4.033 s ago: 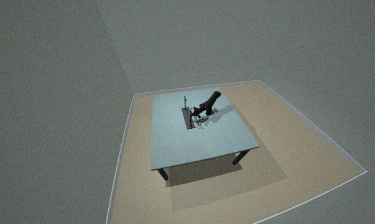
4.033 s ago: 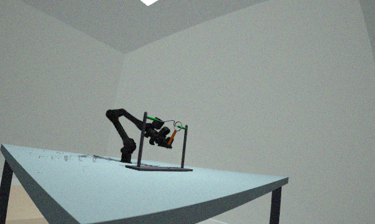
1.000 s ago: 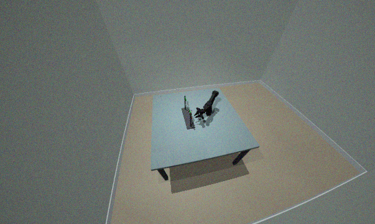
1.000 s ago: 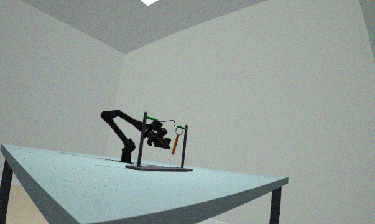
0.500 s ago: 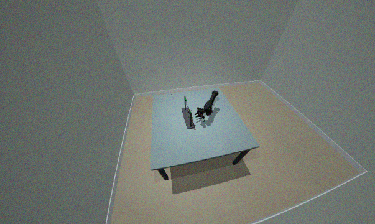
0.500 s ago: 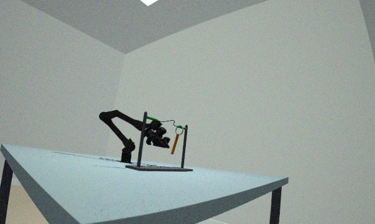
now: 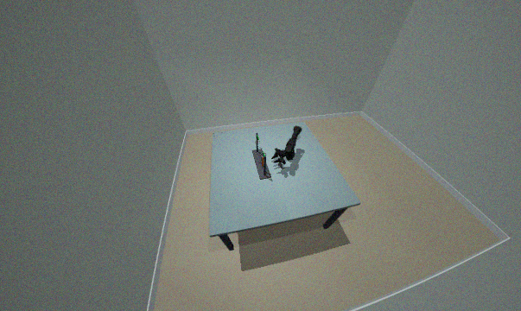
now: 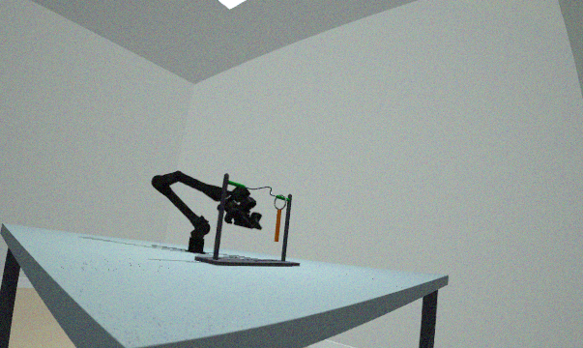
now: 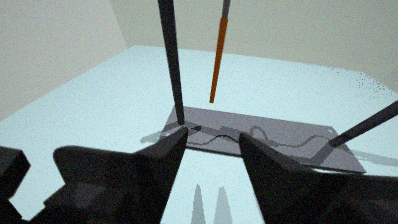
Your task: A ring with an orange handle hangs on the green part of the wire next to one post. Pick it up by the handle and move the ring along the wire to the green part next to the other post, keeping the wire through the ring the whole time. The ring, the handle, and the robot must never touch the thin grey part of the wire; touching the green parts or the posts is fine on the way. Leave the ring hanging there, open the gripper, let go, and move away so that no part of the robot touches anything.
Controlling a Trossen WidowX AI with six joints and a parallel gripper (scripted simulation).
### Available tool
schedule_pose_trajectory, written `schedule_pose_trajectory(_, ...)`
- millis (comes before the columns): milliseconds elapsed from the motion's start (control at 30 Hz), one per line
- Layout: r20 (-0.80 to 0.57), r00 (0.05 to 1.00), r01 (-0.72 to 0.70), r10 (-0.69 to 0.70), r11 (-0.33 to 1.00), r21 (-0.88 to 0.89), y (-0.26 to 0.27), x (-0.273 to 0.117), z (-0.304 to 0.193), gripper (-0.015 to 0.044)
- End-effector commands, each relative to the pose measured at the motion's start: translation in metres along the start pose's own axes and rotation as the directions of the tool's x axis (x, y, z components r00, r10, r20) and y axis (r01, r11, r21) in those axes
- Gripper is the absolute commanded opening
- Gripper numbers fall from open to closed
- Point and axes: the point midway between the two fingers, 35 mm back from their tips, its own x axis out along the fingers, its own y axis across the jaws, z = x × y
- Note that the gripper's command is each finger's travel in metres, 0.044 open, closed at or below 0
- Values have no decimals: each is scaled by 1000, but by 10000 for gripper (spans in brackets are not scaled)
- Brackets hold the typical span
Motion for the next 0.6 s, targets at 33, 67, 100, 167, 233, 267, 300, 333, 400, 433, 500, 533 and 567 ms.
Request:
schedule_pose_trajectory(33,24,1000,-9,9,1000,5,-4,-32,6,370)
schedule_pose_trajectory(67,26,1000,-10,10,1000,5,-4,-33,6,396)
schedule_pose_trajectory(100,26,1000,-10,10,1000,5,-4,-33,6,423)
schedule_pose_trajectory(167,26,1000,-10,10,1000,5,-4,-33,6,440)
schedule_pose_trajectory(233,26,1000,-10,10,1000,5,-4,-33,6,440)
schedule_pose_trajectory(267,26,1000,-10,10,1000,5,-4,-33,6,440)
schedule_pose_trajectory(300,26,1000,-10,10,1000,5,-4,-33,6,440)
schedule_pose_trajectory(333,26,1000,-10,10,1000,5,-4,-33,6,440)
schedule_pose_trajectory(400,26,1000,-10,10,1000,5,-4,-33,6,440)
schedule_pose_trajectory(433,26,1000,-10,10,1000,5,-4,-33,6,440)
schedule_pose_trajectory(500,26,1000,-10,10,1000,5,-4,-33,6,440)
schedule_pose_trajectory(533,26,1000,-10,10,1000,5,-4,-33,6,440)
schedule_pose_trajectory(567,26,1000,-10,10,1000,5,-4,-33,6,440)
